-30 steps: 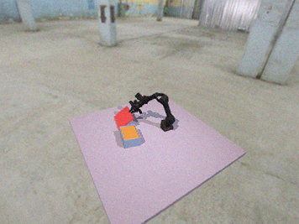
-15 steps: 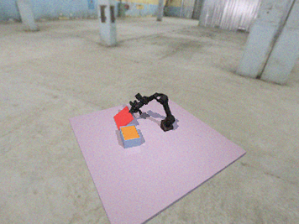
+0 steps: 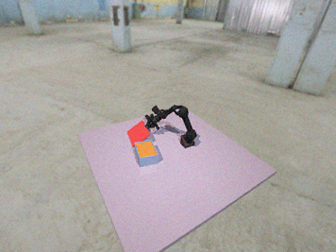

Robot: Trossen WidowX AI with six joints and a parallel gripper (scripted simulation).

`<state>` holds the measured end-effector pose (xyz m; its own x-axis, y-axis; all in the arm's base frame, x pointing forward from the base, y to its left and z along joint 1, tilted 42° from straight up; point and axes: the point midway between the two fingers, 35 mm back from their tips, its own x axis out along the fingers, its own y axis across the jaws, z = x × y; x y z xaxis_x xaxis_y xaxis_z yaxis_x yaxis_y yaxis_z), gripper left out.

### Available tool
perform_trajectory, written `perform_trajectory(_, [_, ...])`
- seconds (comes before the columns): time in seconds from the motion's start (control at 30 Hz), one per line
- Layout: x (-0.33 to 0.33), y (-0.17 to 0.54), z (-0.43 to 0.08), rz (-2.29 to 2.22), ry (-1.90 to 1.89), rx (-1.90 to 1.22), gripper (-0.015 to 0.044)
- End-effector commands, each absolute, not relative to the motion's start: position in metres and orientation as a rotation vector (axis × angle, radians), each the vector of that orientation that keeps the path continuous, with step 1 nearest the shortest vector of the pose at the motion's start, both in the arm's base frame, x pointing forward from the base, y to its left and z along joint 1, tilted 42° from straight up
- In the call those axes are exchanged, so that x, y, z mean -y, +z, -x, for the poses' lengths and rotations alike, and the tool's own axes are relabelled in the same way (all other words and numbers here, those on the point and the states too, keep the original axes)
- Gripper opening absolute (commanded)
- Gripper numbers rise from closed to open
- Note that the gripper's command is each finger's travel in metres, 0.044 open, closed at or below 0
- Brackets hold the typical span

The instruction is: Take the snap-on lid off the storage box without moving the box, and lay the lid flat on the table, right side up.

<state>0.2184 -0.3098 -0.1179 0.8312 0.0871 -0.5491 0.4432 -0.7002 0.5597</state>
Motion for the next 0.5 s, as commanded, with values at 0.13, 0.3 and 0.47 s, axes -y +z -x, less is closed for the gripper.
perform_trajectory(0.13, [0.2917,-0.1318,-0.2203,-2.321,-0.652,-0.422,0.0000])
perform_trajectory(0.3, [0.2891,-0.1348,-0.2211,-2.321,-0.652,-0.422,0.0000])
perform_trajectory(0.47, [0.2866,-0.1378,-0.2218,-2.321,-0.652,-0.422,0.0000])
